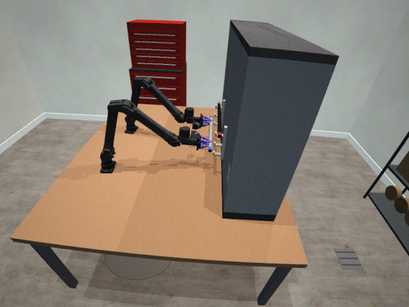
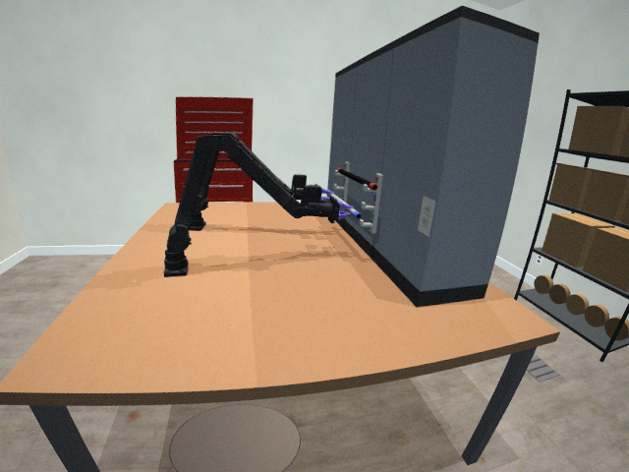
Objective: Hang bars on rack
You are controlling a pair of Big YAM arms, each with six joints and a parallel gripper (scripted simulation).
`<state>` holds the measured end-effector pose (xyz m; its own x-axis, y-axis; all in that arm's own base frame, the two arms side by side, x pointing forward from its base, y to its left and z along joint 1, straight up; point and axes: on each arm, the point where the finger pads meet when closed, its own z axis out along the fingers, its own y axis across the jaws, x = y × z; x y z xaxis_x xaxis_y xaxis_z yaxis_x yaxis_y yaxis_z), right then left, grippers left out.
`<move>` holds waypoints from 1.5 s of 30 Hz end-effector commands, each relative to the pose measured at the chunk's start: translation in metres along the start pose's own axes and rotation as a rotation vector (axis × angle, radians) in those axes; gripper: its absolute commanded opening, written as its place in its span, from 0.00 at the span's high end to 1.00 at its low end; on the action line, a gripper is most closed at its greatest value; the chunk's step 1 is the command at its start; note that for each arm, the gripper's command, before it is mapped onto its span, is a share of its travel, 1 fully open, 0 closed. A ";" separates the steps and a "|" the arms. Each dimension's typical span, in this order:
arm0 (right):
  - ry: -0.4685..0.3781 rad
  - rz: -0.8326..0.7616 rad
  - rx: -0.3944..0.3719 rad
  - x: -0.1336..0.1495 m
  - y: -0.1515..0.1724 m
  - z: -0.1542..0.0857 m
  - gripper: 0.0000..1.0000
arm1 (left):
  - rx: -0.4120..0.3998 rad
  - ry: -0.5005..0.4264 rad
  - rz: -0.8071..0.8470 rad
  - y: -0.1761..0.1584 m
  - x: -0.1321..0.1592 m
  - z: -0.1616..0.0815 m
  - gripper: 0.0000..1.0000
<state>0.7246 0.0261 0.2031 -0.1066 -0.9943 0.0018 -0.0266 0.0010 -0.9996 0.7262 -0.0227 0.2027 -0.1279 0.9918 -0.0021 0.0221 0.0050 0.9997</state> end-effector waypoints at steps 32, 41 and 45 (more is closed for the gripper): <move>0.011 0.019 0.071 -0.001 -0.028 -0.005 1.00 | -0.079 0.016 -0.014 0.029 0.017 0.009 1.00; 0.011 0.019 0.071 -0.001 -0.026 -0.004 1.00 | -0.079 0.016 -0.014 0.028 0.017 0.009 1.00; 0.011 0.019 0.071 -0.001 -0.025 -0.004 1.00 | -0.079 0.016 -0.014 0.027 0.017 0.009 1.00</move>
<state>0.7243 0.0283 0.2069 -0.1105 -0.9939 0.0049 -0.0109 -0.0037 -0.9999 0.7270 -0.0204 0.2048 -0.1223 0.9925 -0.0060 0.0040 0.0065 1.0000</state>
